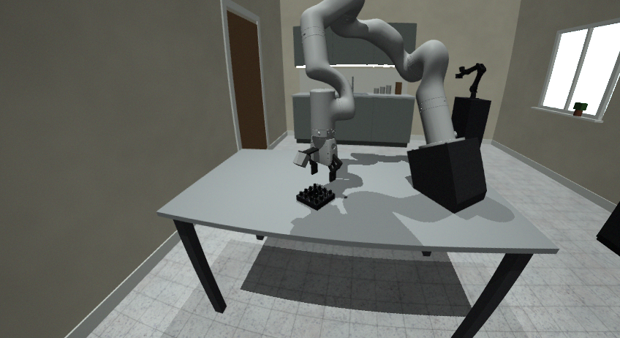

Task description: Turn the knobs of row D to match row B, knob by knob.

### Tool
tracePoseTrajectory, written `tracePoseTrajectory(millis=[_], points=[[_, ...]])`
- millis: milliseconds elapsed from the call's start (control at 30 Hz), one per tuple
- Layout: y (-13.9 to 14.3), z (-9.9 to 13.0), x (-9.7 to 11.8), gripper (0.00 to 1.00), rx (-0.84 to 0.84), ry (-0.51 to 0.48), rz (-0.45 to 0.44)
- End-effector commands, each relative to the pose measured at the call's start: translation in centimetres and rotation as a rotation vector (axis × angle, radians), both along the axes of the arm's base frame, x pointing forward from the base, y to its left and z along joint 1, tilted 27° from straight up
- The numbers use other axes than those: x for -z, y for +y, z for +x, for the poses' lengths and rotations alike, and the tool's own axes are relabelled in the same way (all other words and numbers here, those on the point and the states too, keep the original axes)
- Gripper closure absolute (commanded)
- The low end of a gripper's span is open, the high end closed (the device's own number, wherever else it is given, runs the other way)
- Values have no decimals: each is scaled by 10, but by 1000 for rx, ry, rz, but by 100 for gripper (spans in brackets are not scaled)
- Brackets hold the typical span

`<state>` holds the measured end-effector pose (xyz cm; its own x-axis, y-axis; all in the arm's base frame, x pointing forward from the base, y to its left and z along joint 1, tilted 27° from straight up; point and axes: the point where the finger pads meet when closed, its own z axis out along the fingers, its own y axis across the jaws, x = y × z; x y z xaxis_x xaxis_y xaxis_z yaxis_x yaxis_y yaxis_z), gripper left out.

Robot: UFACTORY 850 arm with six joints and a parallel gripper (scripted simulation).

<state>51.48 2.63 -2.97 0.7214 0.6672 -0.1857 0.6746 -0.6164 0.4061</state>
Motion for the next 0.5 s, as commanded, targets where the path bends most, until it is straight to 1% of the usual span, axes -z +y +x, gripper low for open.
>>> tracePoseTrajectory(millis=[0,267,467], points=[[-4,-4,-2,0,-1,-2,0],[-15,-15,-5,0,-1,-2,0],[-18,-18,-6,0,-1,-2,0]])
